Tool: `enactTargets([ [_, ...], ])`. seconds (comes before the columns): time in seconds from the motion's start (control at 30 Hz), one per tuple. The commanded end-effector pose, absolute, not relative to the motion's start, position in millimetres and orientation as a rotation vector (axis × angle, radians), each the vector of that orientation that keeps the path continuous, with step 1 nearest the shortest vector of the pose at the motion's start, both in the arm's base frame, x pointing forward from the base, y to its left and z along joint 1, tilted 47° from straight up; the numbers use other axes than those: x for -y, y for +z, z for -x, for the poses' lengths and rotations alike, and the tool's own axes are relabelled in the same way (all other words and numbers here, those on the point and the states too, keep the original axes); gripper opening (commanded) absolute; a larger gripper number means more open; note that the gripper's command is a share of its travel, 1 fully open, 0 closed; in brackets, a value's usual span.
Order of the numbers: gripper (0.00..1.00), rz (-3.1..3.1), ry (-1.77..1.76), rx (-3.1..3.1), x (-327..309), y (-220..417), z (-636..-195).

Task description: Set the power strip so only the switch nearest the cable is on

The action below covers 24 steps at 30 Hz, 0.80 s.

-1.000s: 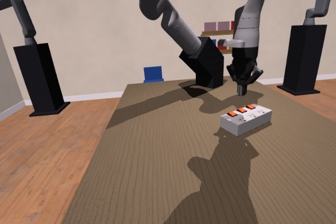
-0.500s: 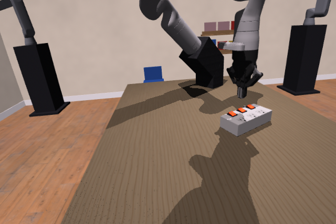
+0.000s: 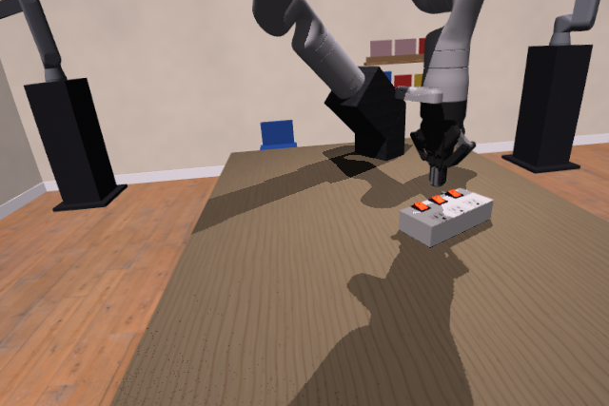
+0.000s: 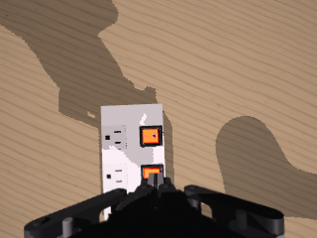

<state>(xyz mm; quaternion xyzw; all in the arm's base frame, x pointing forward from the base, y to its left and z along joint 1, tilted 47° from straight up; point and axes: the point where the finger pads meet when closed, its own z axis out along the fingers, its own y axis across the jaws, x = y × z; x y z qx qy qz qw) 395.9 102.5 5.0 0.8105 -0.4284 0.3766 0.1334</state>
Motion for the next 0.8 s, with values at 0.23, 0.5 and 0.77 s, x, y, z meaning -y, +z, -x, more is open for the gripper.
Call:
enactTargets([
  [0.23, 0.00, -2.348, 1.088, 1.242, -95.7, -3.2, -399.8],
  [0.5, 0.00, -2.348, 1.088, 1.242, -92.8, -6.9, -402.3],
  [0.77, 0.00, -2.348, 1.088, 1.242, -91.7, -8.3, -403.2],
])
